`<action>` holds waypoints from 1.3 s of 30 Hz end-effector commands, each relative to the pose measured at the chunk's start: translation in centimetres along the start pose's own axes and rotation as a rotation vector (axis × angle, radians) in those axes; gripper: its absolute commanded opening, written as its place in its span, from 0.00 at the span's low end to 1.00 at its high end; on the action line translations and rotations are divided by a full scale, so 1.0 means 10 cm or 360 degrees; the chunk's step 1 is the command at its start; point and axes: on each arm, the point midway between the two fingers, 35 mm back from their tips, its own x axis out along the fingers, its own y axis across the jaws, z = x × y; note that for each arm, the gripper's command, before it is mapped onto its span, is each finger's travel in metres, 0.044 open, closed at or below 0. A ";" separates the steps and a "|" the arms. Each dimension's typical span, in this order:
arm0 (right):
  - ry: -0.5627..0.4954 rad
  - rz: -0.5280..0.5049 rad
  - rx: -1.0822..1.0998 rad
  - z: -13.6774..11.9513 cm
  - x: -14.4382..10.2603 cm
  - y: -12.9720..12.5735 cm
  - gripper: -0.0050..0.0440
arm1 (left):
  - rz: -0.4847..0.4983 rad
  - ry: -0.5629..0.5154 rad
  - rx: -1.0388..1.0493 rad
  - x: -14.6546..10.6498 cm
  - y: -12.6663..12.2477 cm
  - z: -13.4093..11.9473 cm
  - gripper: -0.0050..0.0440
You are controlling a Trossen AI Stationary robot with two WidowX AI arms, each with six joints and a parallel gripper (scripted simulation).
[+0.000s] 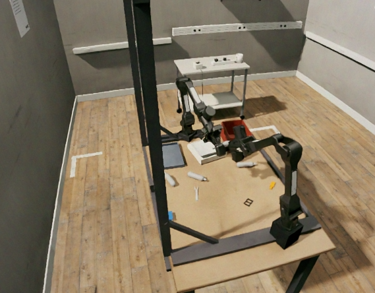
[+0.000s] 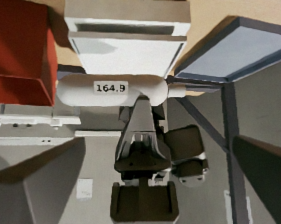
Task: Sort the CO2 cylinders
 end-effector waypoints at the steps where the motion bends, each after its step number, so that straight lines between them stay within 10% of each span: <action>1: 0.0045 -0.0005 0.0006 -0.19 0.12 0.01 1.00 | 0.0078 0.0003 0.0002 -0.06 0.19 0.00 0.00; 25: 0.0065 -0.0006 -0.0062 -0.23 0.05 0.00 1.00 | 0.0050 0.0020 -0.0040 -0.06 0.18 0.00 0.00; 39: 0.0238 0.0047 -0.1020 -0.55 -0.49 -0.06 1.00 | -0.0291 0.0259 -0.0508 -0.06 0.15 0.05 0.00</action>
